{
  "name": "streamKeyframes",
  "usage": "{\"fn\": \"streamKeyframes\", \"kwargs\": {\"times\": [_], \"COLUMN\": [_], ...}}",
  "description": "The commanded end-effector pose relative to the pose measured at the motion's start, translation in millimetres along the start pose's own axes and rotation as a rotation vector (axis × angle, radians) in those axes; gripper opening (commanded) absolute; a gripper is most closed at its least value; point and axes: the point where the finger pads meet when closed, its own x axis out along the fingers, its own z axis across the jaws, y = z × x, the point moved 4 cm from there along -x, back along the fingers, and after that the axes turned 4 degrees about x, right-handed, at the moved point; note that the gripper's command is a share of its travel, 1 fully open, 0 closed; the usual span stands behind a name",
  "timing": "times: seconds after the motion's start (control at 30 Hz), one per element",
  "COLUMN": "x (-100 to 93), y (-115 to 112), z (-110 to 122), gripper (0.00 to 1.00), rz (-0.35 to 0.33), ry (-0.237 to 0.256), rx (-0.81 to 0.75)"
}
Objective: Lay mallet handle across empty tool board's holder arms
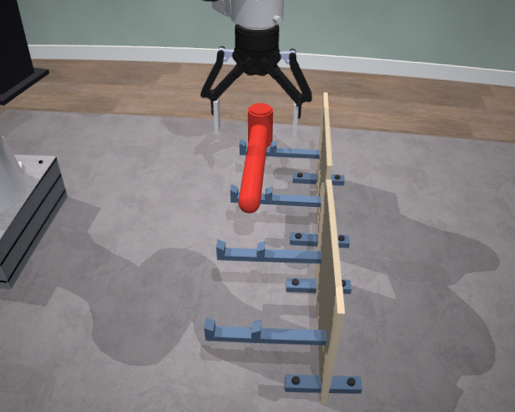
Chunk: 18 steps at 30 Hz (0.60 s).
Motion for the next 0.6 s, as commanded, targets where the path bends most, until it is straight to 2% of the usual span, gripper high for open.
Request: {"fn": "streamKeyframes", "kwargs": {"times": [0.0, 0.57], "x": [3.7, 27.4], "y": [1, 1], "z": [2, 1], "gripper": [1.00, 1.00], "rz": [0.002, 0.002], "ry": [-0.009, -0.008], "rx": [0.014, 0.013]}}
